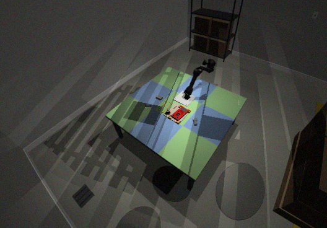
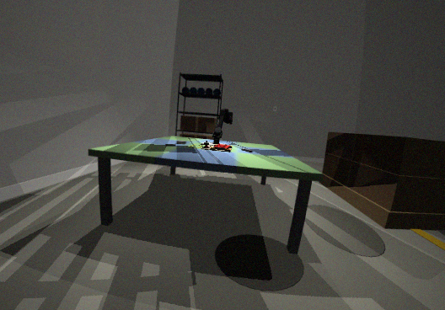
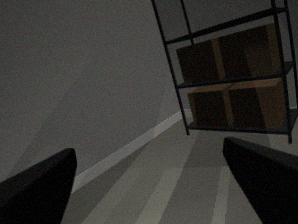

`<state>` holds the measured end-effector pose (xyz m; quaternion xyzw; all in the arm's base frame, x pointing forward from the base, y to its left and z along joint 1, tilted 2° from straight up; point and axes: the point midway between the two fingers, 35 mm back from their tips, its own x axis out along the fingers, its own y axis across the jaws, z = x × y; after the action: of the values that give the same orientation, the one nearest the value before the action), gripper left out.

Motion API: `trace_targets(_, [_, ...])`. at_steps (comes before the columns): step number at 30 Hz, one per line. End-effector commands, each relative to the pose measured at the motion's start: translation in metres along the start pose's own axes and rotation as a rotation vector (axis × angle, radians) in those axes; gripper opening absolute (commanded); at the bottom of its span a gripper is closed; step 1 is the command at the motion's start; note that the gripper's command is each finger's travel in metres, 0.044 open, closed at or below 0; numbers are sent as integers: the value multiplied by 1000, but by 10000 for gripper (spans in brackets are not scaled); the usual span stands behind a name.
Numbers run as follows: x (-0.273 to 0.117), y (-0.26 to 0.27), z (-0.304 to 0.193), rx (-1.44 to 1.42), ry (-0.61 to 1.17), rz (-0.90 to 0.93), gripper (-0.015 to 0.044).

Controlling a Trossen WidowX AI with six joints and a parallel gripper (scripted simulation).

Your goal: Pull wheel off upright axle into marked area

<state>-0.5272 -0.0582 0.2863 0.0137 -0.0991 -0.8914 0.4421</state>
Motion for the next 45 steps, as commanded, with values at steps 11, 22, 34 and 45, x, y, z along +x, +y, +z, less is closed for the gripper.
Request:
trace_targets(11, [-109,-80,21,28,-37,-323,300])
trace_targets(22, [-255,-139,31,105,-86,-716,300])
trace_targets(34, [-447,-148,22,262,-151,-1158,300])
trace_targets(45, [-614,-95,0,413,-217,-1555,300])
